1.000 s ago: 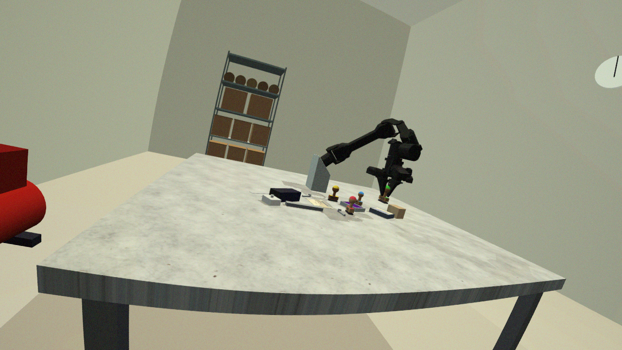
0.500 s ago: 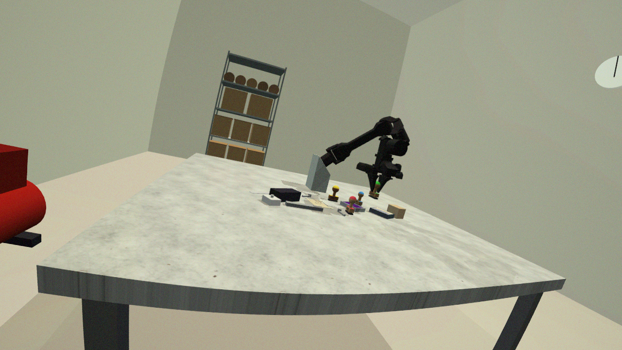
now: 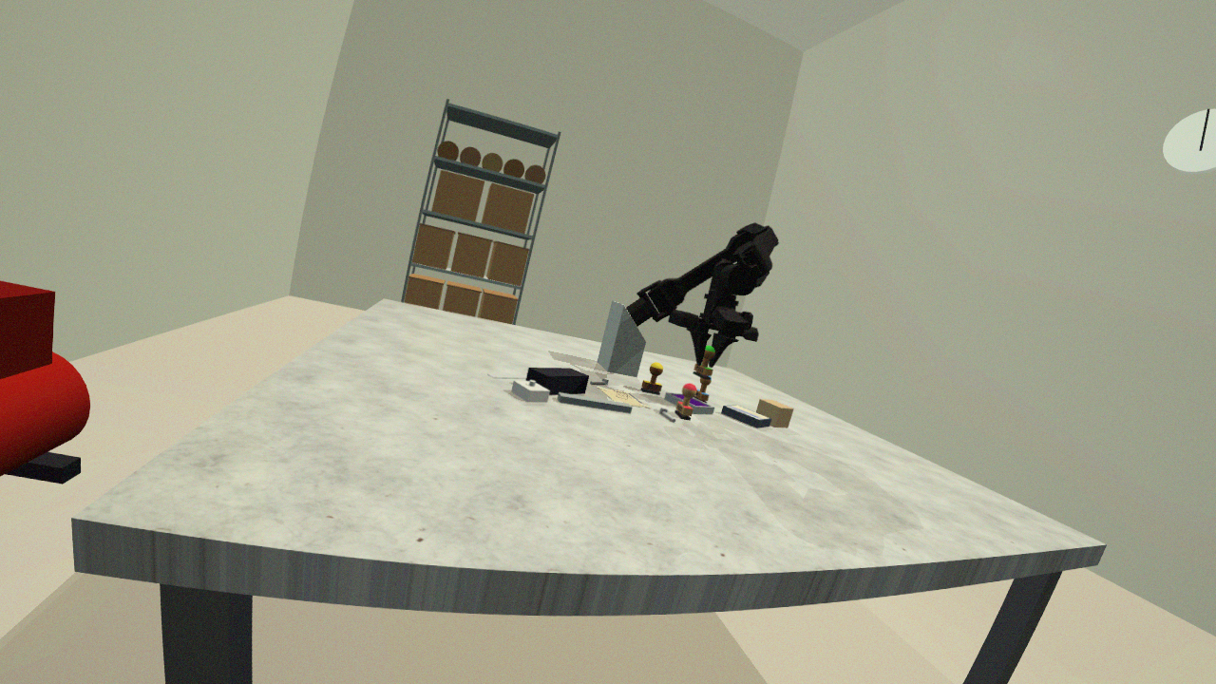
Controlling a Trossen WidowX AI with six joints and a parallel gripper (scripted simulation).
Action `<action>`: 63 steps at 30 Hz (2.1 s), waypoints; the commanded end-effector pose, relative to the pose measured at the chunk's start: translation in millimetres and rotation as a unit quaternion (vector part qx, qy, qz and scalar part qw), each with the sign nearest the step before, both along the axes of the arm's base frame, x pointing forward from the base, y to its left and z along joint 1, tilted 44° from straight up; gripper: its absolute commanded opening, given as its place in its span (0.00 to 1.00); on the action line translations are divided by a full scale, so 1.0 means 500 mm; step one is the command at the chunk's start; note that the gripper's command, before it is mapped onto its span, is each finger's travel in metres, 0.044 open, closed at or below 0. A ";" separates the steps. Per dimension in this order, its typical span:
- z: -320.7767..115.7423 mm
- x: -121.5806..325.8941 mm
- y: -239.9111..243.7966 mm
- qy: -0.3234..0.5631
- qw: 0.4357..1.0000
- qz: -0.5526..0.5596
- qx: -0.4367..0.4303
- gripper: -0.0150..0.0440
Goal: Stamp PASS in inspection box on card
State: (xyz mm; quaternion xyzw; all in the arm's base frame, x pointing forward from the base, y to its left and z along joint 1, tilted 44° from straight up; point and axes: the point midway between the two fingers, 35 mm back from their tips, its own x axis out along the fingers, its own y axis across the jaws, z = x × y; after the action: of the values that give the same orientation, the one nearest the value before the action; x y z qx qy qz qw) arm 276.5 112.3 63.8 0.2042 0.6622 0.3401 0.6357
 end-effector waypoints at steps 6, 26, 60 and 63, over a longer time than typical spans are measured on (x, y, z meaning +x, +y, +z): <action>-0.012 -0.017 -0.010 -0.005 1.000 0.002 -0.001 0.25; -0.031 -0.018 0.008 -0.005 1.000 0.001 -0.001 0.25; -0.064 -0.022 0.039 -0.005 1.000 0.002 0.000 0.25; -0.066 -0.023 0.042 -0.005 1.000 0.002 0.000 0.25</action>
State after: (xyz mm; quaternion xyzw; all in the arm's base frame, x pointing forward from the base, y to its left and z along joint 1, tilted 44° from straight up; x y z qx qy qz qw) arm 265.7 131.8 31.9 0.1973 0.6588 0.3437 0.6395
